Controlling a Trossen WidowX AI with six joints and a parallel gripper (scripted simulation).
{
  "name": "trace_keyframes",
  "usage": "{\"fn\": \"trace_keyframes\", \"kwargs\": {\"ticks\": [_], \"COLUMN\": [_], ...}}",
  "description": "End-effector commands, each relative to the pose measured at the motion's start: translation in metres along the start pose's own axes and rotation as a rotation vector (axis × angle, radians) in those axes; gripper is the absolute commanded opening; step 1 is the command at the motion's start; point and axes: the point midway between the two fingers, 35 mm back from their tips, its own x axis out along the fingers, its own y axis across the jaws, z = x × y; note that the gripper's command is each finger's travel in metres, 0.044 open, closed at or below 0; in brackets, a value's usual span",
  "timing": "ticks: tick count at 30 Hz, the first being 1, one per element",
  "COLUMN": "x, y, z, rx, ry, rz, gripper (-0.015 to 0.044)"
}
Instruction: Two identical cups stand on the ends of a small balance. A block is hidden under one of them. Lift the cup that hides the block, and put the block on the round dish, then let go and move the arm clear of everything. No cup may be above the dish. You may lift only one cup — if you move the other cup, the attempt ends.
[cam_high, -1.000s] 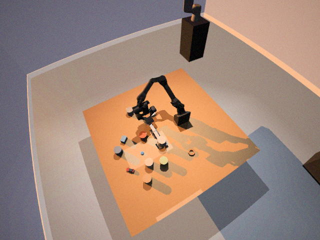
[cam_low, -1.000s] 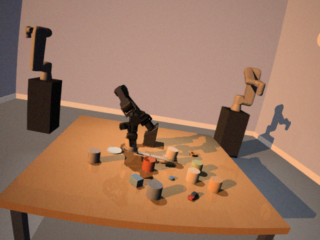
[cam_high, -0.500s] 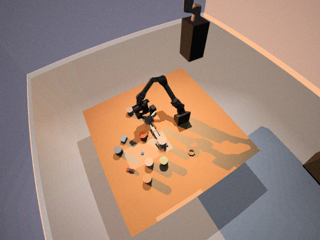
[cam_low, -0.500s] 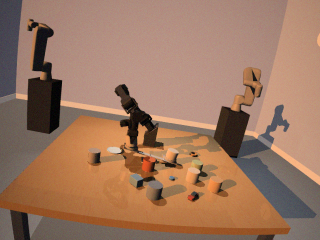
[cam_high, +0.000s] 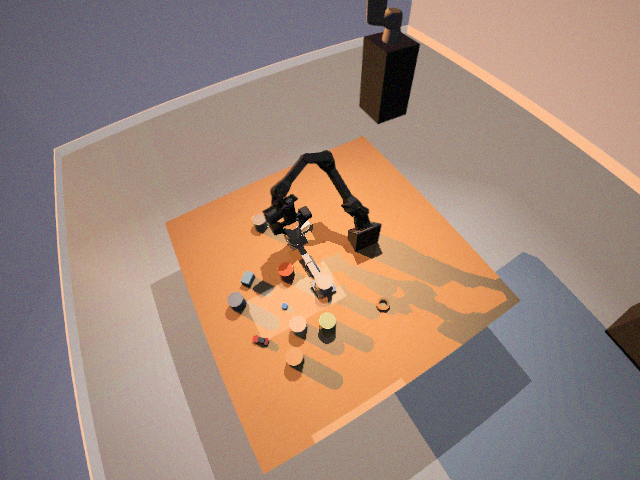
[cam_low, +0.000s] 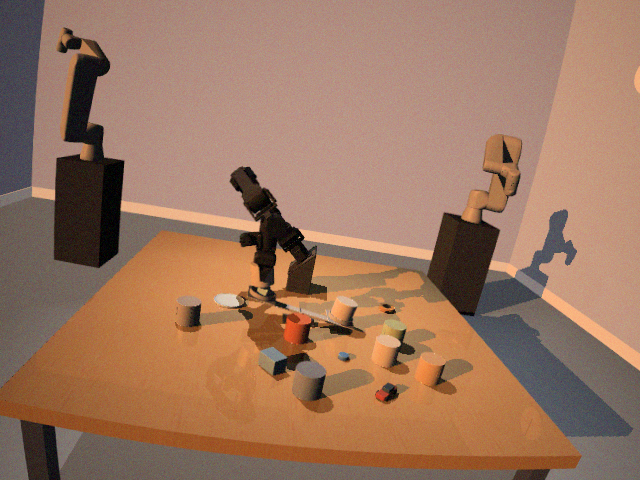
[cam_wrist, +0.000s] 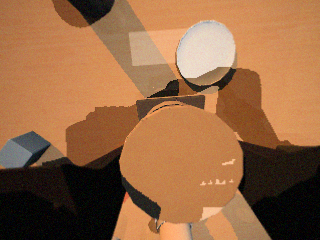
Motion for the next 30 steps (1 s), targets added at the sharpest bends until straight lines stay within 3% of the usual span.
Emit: {"fn": "trace_keyframes", "kwargs": {"ticks": [1, 30], "x": [-0.007, -0.037], "y": [0.001, -0.006], "z": [0.000, 0.002], "rx": [0.005, 0.000], "ry": [0.000, -0.012], "rz": [0.008, -0.001], "gripper": [0.0000, 0.0000]}}
